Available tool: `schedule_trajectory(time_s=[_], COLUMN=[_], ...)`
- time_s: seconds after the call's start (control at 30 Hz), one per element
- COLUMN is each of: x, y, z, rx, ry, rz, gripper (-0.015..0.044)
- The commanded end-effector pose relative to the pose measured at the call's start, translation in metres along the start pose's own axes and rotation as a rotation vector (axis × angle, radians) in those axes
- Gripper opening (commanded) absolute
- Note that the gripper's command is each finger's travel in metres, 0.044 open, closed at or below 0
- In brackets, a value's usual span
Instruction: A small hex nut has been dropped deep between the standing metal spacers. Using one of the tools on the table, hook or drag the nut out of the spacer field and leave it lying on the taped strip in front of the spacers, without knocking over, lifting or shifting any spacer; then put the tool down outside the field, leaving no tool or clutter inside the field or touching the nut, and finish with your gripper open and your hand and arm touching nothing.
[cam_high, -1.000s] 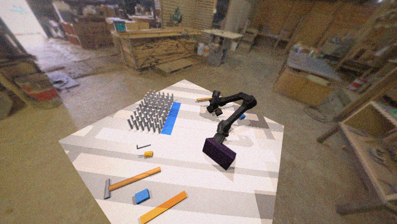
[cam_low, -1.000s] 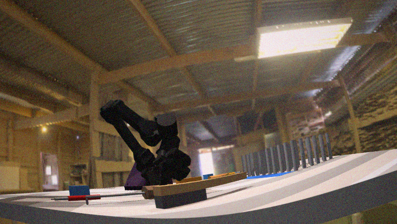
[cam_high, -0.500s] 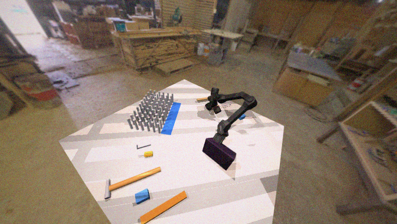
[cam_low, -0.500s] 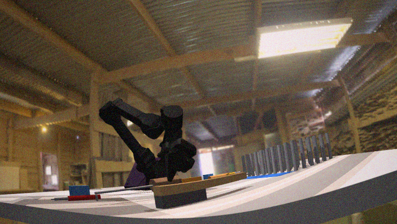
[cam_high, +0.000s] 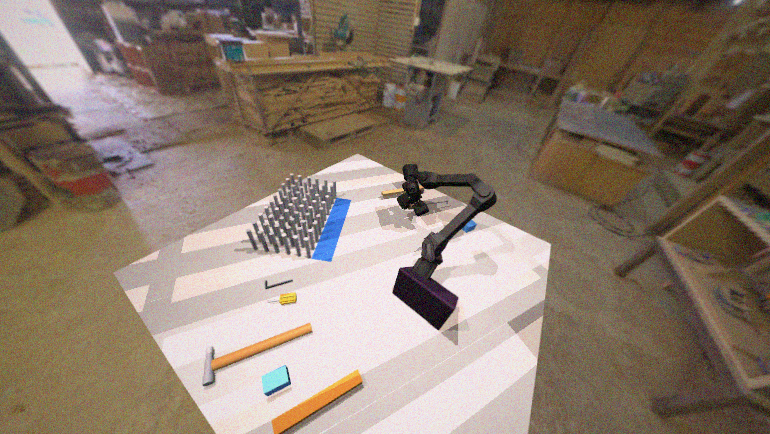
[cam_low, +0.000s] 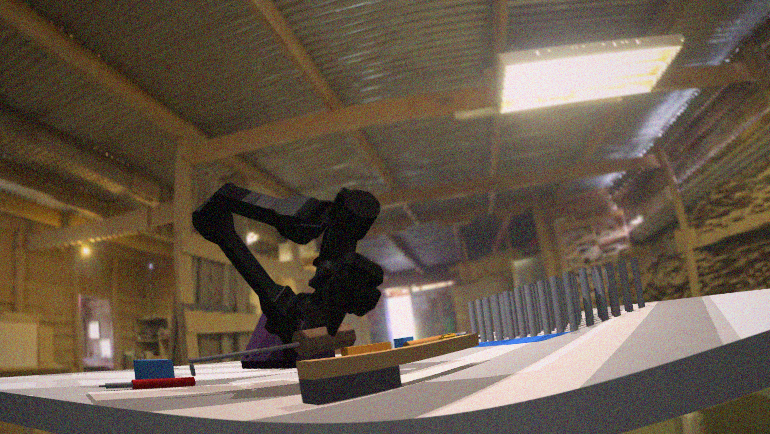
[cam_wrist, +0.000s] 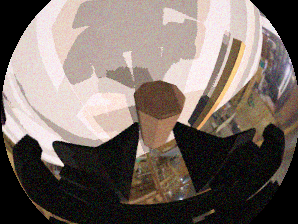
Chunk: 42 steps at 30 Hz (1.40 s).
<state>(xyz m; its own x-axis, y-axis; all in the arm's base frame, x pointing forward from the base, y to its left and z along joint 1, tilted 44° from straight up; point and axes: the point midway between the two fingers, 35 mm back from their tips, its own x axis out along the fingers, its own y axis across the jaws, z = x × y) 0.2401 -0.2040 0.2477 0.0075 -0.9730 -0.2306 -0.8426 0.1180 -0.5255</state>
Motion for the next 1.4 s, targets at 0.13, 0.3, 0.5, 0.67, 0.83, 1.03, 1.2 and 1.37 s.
schedule_trajectory(time_s=[0.13,0.3,0.5,0.67,0.83,1.03,1.2,1.37], x=[-0.016,-0.026,-0.039,-0.050,-0.060,-0.067,-0.059,-0.061], y=[-0.003,-0.004,-0.006,-0.008,-0.010,-0.013,-0.009,-0.008], z=[-0.009,-0.018,-0.030,-0.043,-0.056,-0.066,-0.052,-0.043], rx=[0.002,-0.002,-0.008,-0.013,-0.019,-0.022,-0.005,0.111], ry=[0.014,0.024,0.041,0.058,0.075,0.086,0.054,0.017], rz=[0.020,0.025,0.022,0.011,-0.008,-0.024,0.021,0.027], gripper=[0.0000,0.0000,0.0000,0.0000,0.0000,0.0000,0.0000,0.0000])
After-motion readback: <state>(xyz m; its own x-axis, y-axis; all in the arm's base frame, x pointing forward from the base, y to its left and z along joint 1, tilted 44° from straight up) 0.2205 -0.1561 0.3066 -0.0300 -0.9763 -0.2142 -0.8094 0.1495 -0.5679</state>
